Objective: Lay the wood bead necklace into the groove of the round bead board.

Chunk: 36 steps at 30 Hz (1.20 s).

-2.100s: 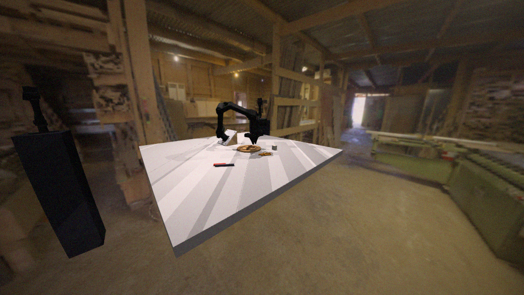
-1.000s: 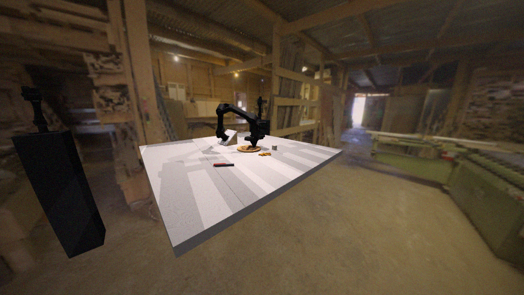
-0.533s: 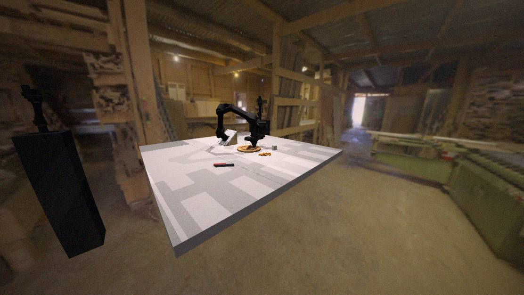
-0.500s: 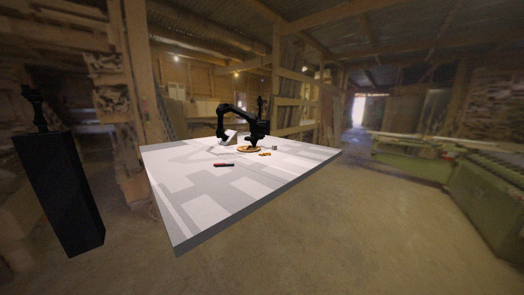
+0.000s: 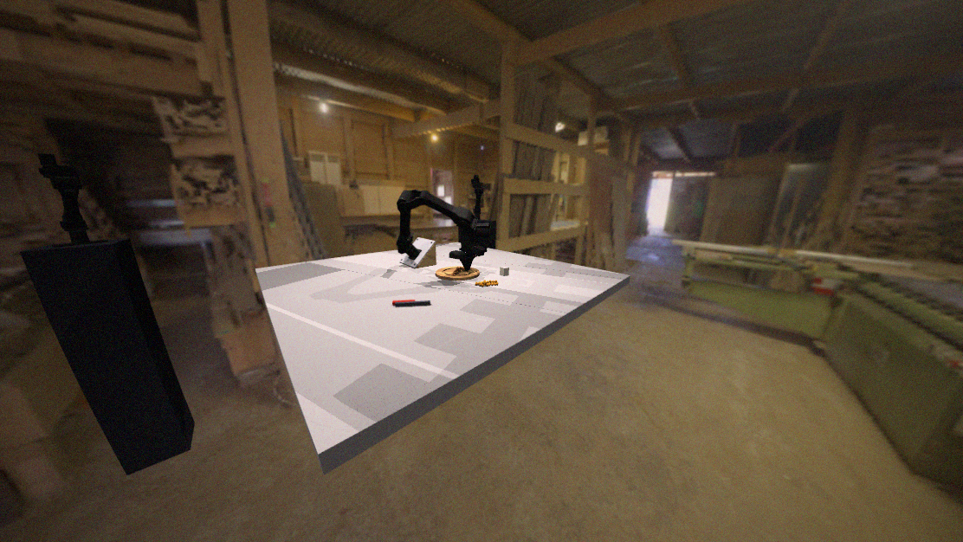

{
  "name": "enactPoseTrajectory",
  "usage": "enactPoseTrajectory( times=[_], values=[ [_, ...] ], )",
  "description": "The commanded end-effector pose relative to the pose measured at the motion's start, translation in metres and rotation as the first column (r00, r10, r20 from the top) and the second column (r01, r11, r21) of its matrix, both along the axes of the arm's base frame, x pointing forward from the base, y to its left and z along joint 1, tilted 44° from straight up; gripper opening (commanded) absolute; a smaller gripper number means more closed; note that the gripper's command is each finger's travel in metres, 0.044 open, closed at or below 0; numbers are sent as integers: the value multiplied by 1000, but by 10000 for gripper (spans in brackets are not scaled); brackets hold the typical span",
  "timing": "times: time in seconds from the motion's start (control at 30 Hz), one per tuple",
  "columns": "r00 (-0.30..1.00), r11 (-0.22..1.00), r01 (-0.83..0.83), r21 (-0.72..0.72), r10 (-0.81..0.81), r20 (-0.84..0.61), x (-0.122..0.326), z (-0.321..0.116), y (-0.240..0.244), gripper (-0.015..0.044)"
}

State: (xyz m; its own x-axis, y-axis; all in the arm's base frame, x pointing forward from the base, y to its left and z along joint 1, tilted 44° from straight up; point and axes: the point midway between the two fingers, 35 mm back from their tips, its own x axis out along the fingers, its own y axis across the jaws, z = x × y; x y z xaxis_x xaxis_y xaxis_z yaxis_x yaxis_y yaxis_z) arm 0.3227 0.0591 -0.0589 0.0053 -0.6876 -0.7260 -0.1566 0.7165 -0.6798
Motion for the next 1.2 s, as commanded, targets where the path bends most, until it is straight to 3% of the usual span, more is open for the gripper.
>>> enactPoseTrajectory(
  times=[0.0, 1.17],
  values=[
    [1000, 1000, 0, 0, 0, 0, 0, 1, 1, 0],
    [1000, 1000, -3, -4, 3, 0, 1, -17, 16, 0]
  ],
)
